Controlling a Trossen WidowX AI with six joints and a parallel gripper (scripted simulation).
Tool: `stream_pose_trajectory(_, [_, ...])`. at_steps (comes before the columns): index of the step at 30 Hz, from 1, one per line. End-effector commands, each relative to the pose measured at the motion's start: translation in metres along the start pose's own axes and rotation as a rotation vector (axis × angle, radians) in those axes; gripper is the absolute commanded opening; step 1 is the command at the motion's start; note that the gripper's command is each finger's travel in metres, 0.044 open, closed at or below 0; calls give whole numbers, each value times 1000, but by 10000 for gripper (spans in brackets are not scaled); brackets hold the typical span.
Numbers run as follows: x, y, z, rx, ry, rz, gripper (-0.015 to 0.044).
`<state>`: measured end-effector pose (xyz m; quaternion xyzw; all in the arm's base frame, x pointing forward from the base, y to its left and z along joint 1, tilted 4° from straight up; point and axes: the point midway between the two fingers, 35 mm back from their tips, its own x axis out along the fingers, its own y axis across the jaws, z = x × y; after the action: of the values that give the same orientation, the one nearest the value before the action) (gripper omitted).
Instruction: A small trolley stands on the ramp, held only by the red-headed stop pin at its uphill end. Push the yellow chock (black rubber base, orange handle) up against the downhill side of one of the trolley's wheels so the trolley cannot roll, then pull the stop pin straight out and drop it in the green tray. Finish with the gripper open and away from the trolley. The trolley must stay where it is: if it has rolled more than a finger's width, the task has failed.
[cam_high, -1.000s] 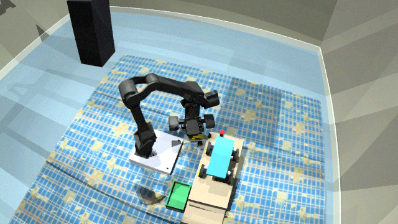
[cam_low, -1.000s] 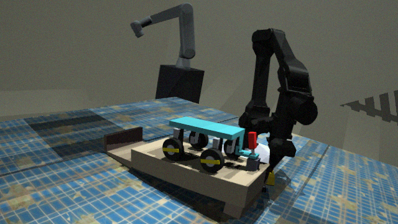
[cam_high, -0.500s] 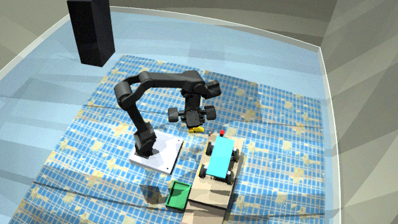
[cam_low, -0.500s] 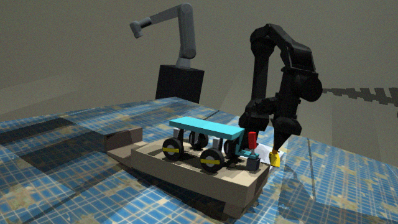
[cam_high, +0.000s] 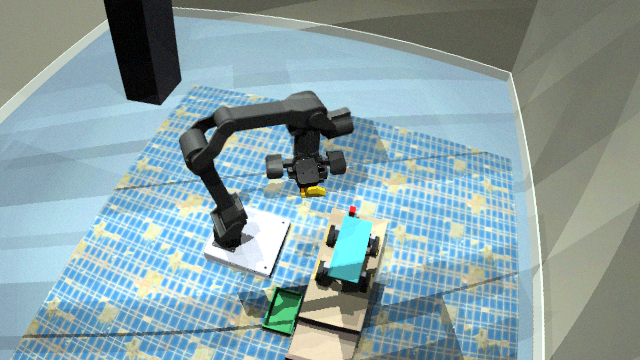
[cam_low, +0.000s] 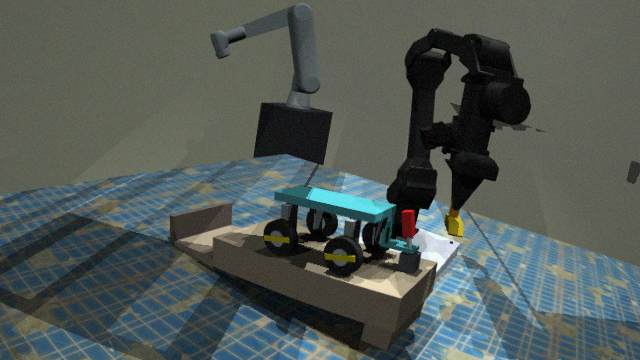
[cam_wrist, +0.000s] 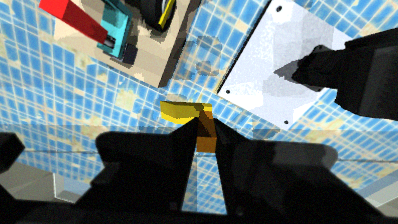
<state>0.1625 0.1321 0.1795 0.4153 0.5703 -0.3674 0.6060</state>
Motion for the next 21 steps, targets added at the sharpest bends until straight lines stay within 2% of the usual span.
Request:
stream_pose_trajectory(1, [-12, 2, -1, 4, 4, 2, 0])
stream_pose_trajectory(10, [-18, 2, -2, -18, 4, 2, 0])
stream_pose_trajectory(21, [-18, 2, -2, -377, 3, 4, 0])
